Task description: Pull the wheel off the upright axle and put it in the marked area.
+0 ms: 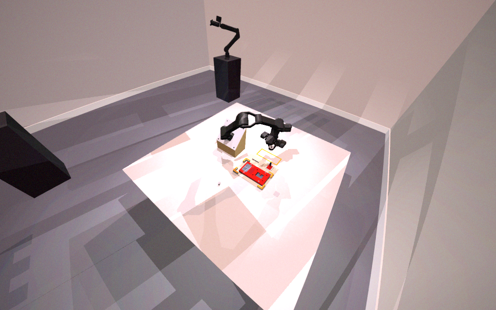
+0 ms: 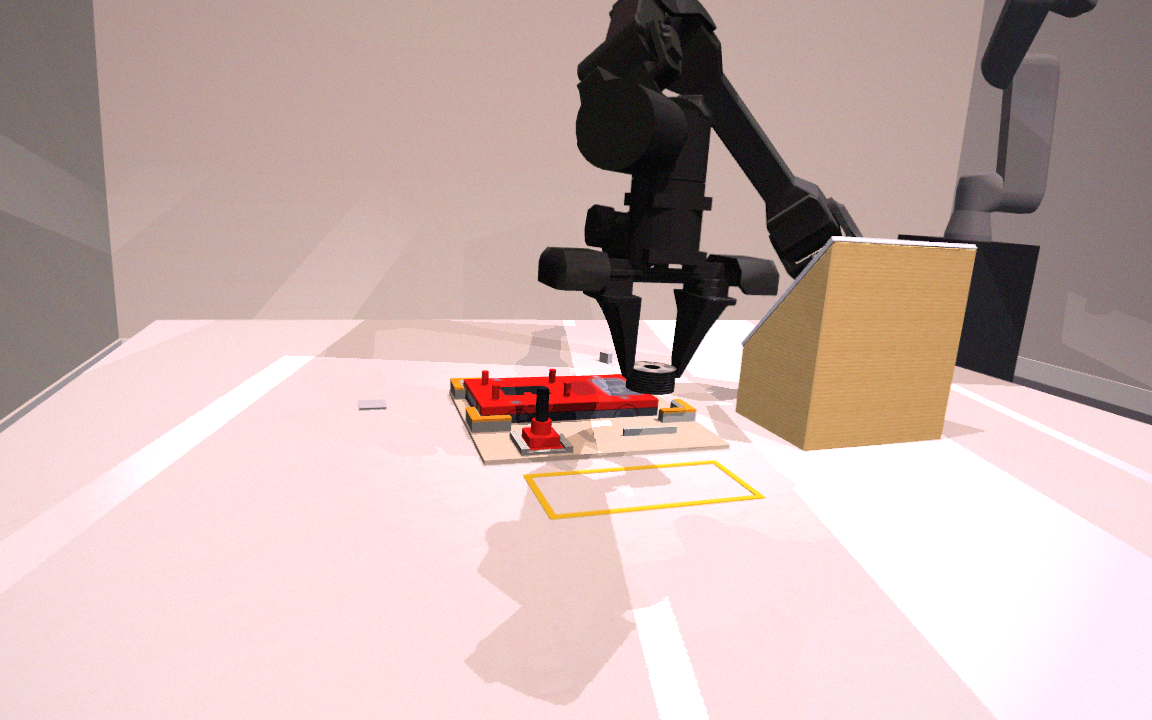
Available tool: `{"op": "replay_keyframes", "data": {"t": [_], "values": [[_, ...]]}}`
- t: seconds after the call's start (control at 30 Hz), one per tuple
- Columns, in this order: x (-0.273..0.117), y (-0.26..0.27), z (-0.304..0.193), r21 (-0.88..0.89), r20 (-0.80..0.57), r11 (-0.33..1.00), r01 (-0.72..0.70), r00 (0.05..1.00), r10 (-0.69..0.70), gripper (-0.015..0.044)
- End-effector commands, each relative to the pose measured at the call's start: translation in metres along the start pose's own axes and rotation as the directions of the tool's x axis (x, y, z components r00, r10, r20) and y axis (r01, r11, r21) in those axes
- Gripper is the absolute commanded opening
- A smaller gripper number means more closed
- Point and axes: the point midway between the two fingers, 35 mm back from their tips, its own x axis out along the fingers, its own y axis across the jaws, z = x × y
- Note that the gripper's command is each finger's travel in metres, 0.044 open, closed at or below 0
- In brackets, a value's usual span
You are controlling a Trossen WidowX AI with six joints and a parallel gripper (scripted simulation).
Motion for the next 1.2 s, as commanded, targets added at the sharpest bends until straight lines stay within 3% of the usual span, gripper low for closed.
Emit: {"op": "replay_keyframes", "data": {"t": [0.0,0.47,0.63,1.0,1.17], "values": [[0.009,-0.002,0.001,-0.007,0.011,1.0,0.006,1.0,-0.006,0.0],[0.089,-0.002,0.003,-0.007,0.014,1.0,0.006,1.0,-0.006,0.0],[0.093,-0.003,0.003,-0.007,0.015,1.0,0.006,1.0,-0.006,0.0],[0.086,-0.002,0.002,-0.004,0.009,1.0,0.01,1.0,-0.01,0.0289],[0.049,-0.001,0.001,-0.006,0.01,1.0,0.007,1.0,-0.007,0.03]]}}
